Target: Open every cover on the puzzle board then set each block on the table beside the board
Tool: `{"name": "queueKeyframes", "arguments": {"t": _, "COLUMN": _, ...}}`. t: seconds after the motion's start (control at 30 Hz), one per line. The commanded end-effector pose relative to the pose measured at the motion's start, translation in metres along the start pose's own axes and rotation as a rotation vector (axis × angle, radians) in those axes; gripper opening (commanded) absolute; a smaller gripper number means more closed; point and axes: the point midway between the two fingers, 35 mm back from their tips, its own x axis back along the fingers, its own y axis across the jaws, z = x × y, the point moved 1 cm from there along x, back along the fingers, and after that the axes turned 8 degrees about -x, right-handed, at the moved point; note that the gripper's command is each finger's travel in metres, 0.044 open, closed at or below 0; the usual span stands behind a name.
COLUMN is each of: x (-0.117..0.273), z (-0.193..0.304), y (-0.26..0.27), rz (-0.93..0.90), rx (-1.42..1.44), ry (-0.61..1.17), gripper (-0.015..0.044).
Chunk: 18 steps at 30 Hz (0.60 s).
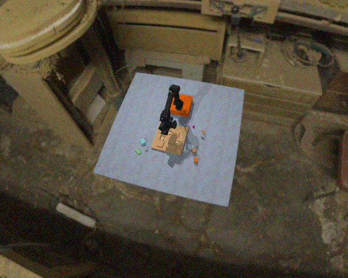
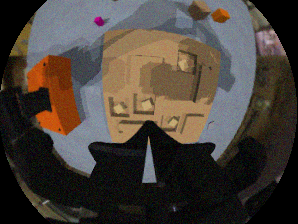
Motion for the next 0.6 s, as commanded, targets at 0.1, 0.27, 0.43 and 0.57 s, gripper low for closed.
{"name": "queueKeyframes", "arguments": {"t": 0.1, "x": -0.003, "z": 0.014, "y": 0.042, "rz": 0.0, "rx": -0.571, "ry": 0.003, "gripper": 0.0}}
{"name": "queueKeyframes", "arguments": {"t": 0.27, "x": -0.005, "z": 0.016, "y": 0.052, "rz": 0.001, "rx": -1.035, "ry": 0.003, "gripper": 0.0}}
{"name": "queueKeyframes", "arguments": {"t": 0.43, "x": -0.006, "z": 0.018, "y": 0.058, "rz": 0.002, "rx": -1.531, "ry": 0.003, "gripper": 0.0}}
{"name": "queueKeyframes", "arguments": {"t": 0.57, "x": -0.007, "z": 0.019, "y": 0.063, "rz": 0.003, "rx": -1.927, "ry": 0.003, "gripper": 0.0}}
